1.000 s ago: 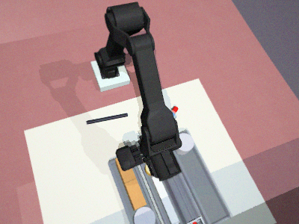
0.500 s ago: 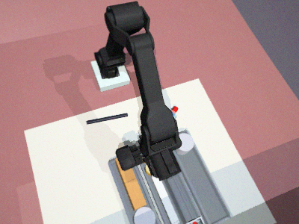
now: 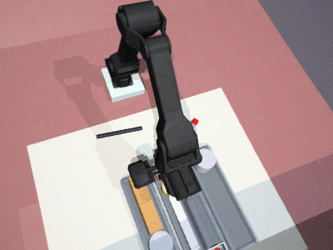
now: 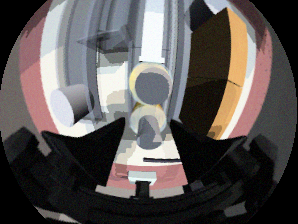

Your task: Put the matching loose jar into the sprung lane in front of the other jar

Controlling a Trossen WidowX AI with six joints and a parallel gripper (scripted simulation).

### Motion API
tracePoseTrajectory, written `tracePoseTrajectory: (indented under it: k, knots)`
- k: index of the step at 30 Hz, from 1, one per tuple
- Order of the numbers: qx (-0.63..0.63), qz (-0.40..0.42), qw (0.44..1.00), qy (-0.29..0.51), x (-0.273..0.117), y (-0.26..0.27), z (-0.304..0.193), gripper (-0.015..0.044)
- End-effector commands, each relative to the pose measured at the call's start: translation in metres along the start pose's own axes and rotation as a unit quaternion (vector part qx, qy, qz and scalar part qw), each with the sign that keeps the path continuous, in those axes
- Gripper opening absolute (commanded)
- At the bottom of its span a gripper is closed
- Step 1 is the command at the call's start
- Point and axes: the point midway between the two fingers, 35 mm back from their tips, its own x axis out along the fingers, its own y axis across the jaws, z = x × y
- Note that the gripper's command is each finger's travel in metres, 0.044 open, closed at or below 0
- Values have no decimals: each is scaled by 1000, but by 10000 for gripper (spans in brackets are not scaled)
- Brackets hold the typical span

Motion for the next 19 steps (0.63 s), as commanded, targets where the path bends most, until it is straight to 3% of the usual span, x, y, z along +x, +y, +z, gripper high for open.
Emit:
tracePoseTrajectory:
  k: [1,19]
  knots:
    - [-2,1,1000,-12,-13,0,4,305]
    - [-1,1,1000,-10,-15,0,-24,305]
